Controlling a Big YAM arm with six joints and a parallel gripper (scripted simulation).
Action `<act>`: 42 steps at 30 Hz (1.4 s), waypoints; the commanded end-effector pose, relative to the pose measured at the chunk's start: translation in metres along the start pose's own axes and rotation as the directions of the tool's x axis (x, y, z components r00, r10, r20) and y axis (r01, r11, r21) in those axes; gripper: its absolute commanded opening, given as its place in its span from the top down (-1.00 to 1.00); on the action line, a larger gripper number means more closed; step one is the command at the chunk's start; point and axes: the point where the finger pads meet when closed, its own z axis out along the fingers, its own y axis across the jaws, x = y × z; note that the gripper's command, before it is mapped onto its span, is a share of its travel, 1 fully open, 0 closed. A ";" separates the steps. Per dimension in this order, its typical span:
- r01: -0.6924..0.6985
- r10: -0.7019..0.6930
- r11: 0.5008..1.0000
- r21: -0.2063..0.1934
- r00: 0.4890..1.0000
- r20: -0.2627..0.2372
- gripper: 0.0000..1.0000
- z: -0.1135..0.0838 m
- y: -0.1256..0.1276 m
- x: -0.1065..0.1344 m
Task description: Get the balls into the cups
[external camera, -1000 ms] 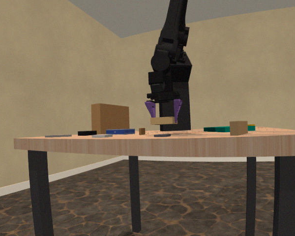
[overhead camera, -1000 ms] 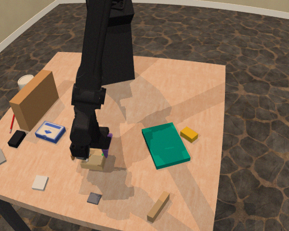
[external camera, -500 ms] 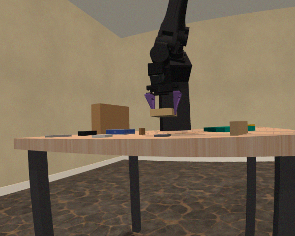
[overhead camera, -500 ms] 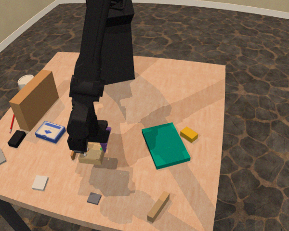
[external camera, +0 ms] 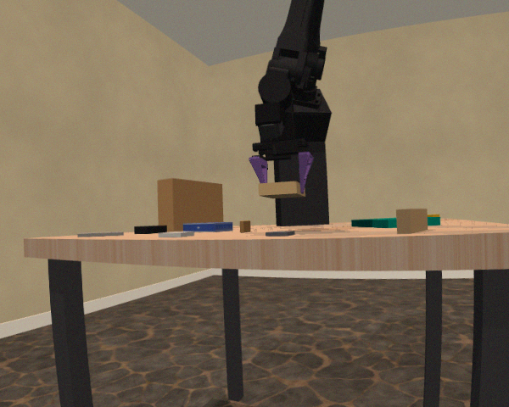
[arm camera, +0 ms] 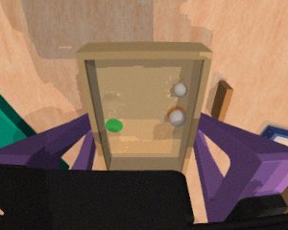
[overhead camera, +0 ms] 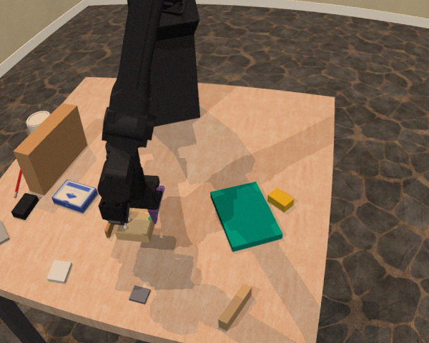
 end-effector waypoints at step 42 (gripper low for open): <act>0.000 -0.001 1.000 0.016 1.000 0.015 -0.40 -0.010 -0.009 -0.006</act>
